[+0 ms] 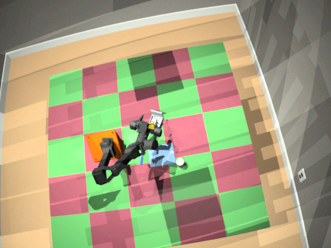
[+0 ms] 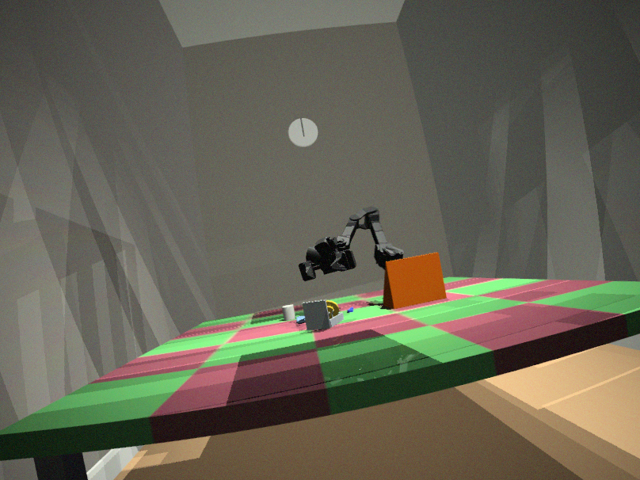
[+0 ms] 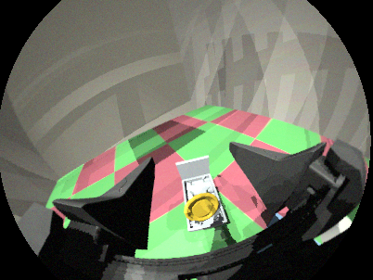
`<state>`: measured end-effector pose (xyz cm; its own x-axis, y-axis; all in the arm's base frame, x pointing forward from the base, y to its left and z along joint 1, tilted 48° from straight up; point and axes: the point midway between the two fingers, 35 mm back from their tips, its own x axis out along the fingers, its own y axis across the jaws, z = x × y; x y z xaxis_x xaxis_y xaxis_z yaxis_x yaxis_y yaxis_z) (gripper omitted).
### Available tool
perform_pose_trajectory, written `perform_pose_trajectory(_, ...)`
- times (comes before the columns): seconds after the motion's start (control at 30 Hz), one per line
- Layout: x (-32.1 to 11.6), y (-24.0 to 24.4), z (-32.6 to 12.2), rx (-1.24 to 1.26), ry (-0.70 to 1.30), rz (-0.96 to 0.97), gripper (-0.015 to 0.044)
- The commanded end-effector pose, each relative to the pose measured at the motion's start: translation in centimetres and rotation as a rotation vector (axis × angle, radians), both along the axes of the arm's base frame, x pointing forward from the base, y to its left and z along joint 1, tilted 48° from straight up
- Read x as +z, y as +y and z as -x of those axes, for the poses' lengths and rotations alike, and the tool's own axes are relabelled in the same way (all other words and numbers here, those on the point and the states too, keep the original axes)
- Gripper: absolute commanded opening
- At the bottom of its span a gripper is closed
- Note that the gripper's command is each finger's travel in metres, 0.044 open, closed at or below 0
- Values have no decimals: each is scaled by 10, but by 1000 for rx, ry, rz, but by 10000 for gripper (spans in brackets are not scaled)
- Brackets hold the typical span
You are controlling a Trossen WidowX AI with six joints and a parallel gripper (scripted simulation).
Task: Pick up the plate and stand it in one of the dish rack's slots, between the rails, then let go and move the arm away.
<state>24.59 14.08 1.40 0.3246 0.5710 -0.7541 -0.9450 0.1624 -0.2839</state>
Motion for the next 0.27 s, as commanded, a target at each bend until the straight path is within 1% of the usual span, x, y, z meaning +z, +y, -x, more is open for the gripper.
perform_pose_trajectory(0.0,-1,3,0,-67,79,36,400)
perform_pose_trajectory(0.23,-5,4,8,-214,237,133,400)
